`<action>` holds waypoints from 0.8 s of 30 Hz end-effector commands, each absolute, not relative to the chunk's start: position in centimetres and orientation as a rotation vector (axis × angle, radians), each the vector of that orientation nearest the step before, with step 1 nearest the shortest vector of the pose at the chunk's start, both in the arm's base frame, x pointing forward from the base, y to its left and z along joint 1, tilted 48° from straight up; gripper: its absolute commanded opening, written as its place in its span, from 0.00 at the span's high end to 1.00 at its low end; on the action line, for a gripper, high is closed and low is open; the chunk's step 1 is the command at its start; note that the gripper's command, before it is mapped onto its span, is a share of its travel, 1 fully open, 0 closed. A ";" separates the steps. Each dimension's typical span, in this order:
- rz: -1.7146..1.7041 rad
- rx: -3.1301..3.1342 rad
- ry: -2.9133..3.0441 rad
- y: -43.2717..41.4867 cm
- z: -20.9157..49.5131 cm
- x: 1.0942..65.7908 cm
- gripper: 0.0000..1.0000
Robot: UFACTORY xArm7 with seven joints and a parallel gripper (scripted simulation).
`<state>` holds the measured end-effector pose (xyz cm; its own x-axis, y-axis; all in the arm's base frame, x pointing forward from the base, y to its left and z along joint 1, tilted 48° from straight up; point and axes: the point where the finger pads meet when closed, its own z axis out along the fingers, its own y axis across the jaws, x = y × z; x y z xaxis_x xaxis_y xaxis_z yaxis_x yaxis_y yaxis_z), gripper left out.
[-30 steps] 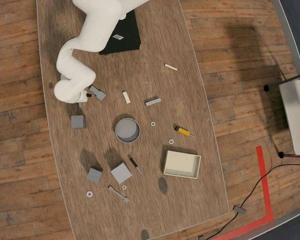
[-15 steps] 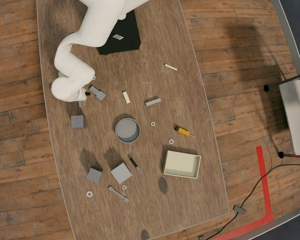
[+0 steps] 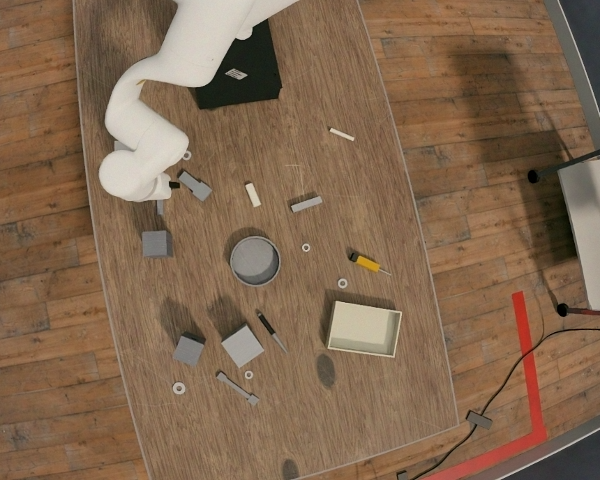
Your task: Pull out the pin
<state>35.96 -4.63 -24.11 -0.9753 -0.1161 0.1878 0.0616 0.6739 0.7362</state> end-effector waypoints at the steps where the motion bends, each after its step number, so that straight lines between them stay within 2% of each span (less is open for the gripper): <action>1: -1.181 0.041 -2.675 -5.7 -23.4 36.2 0.61; 24: -1.187 0.040 -2.676 -6.2 -22.8 36.4 0.61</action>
